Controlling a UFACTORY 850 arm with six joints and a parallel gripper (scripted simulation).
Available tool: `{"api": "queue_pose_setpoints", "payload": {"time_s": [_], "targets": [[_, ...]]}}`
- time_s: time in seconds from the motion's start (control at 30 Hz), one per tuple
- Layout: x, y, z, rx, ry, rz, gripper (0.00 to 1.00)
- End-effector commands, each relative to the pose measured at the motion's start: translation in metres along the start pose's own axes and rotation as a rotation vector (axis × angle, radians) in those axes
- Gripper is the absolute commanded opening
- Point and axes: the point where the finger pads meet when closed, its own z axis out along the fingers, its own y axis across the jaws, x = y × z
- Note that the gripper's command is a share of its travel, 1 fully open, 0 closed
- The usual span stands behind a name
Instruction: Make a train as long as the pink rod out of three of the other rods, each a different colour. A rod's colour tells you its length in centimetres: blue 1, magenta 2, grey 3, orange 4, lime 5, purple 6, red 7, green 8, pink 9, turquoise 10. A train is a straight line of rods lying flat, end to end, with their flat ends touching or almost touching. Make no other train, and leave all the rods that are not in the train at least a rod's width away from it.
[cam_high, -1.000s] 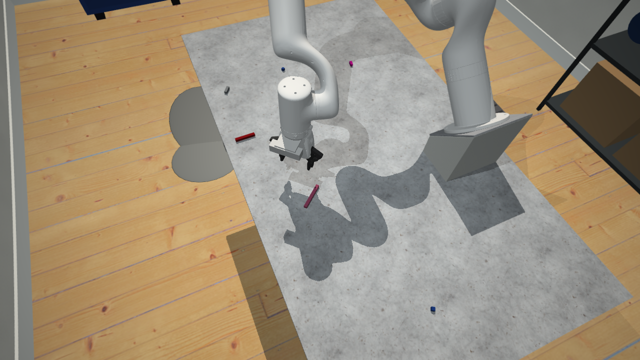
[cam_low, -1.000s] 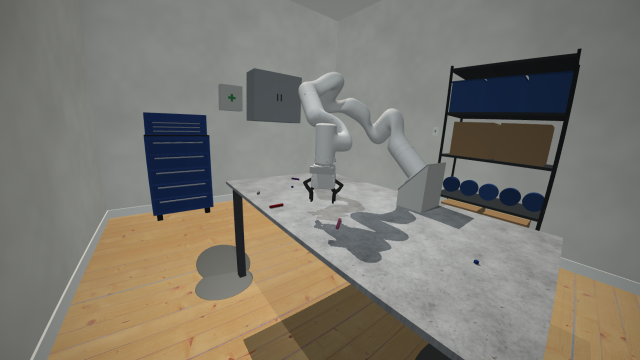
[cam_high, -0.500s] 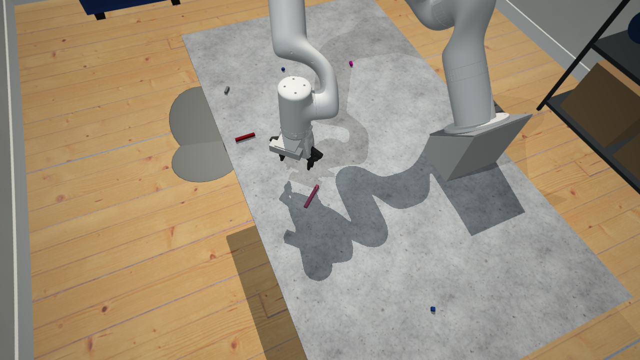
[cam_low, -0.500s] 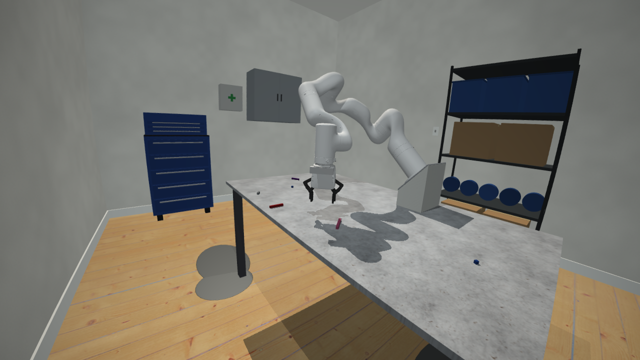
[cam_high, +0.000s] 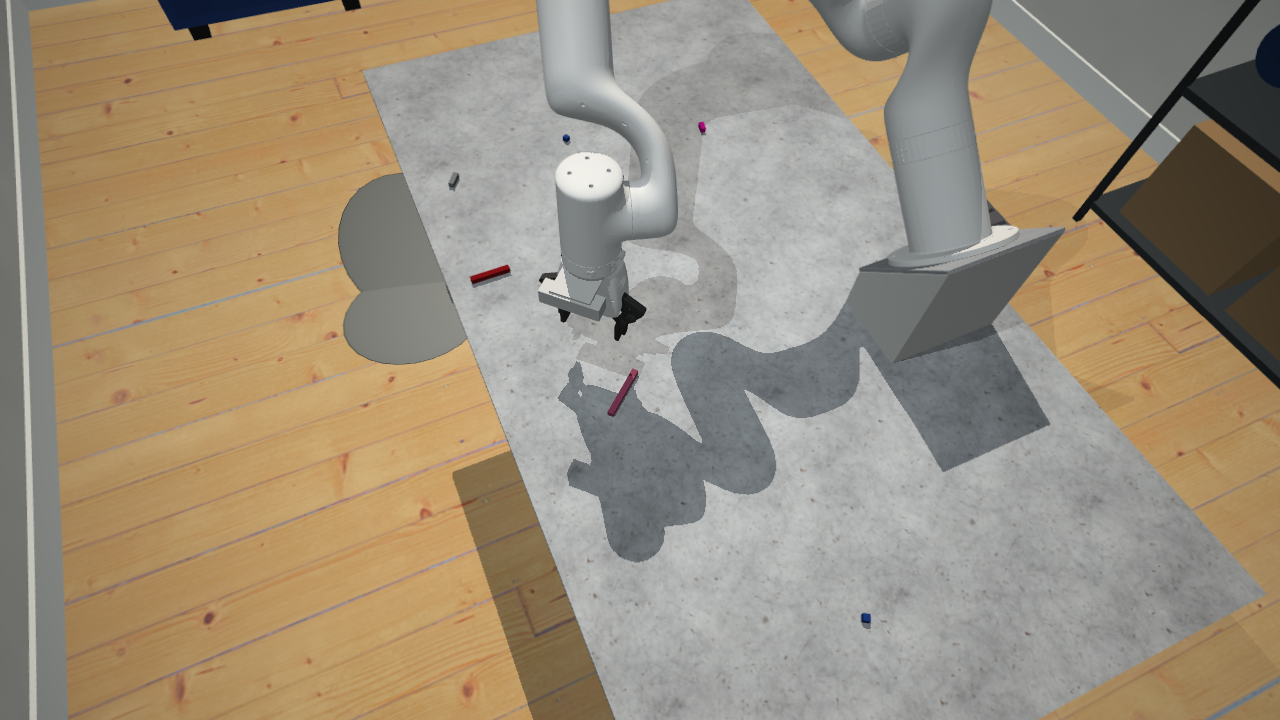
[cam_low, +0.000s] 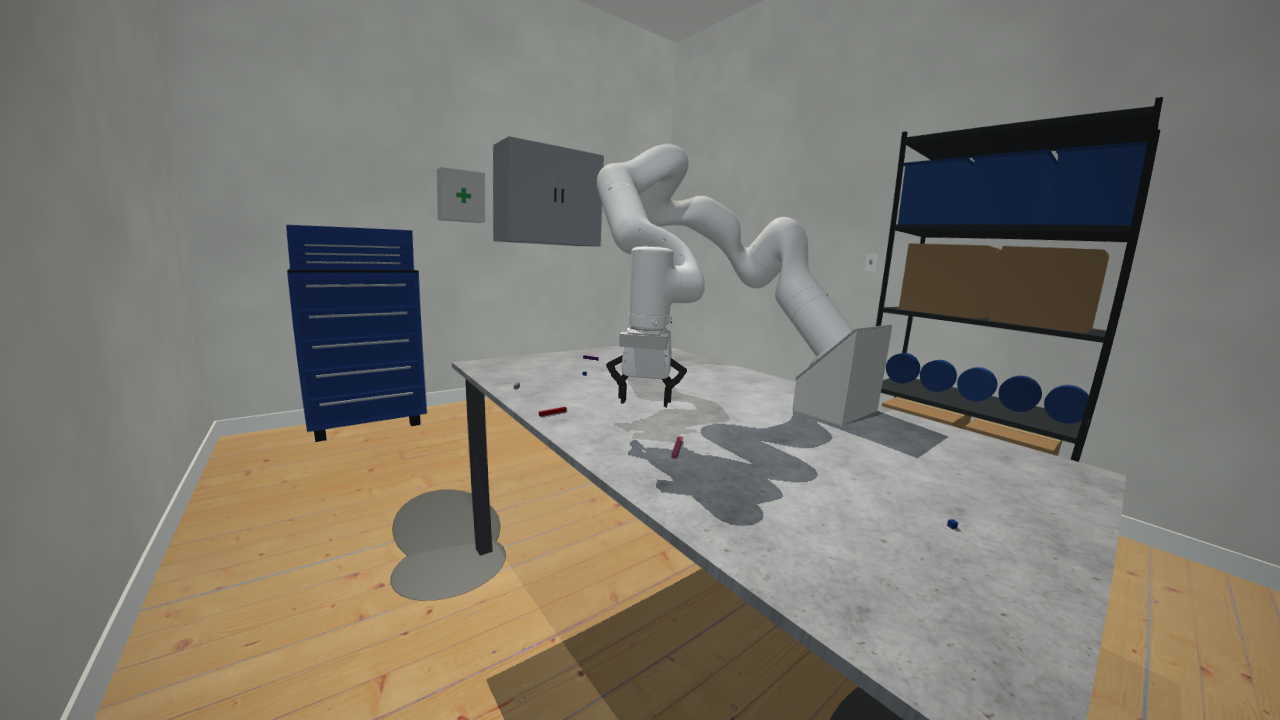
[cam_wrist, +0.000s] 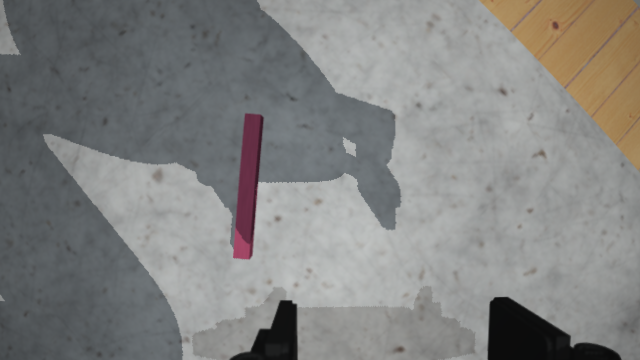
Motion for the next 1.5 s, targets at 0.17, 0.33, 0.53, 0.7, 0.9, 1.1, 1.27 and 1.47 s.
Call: {"api": "queue_pose_setpoints", "payload": {"time_s": [0.17,0.33,0.53,0.7,0.9,1.1,1.27,1.47], "targets": [[0.000,0.001,-0.001,-0.001,0.001,0.000,1.00],[0.000,0.001,-0.001,-0.001,0.001,0.000,1.00],[0.002,-0.001,-0.001,-0.001,0.001,0.000,1.00],[0.029,-0.033,-0.004,0.006,0.009,-0.001,1.00],[0.064,-0.082,-0.008,0.013,0.016,-0.003,1.00],[0.088,-0.125,-0.010,0.016,0.018,-0.004,1.00],[0.099,-0.147,-0.010,0.017,0.018,-0.004,1.00],[0.120,-0.203,-0.010,0.016,0.015,-0.004,1.00]]}}
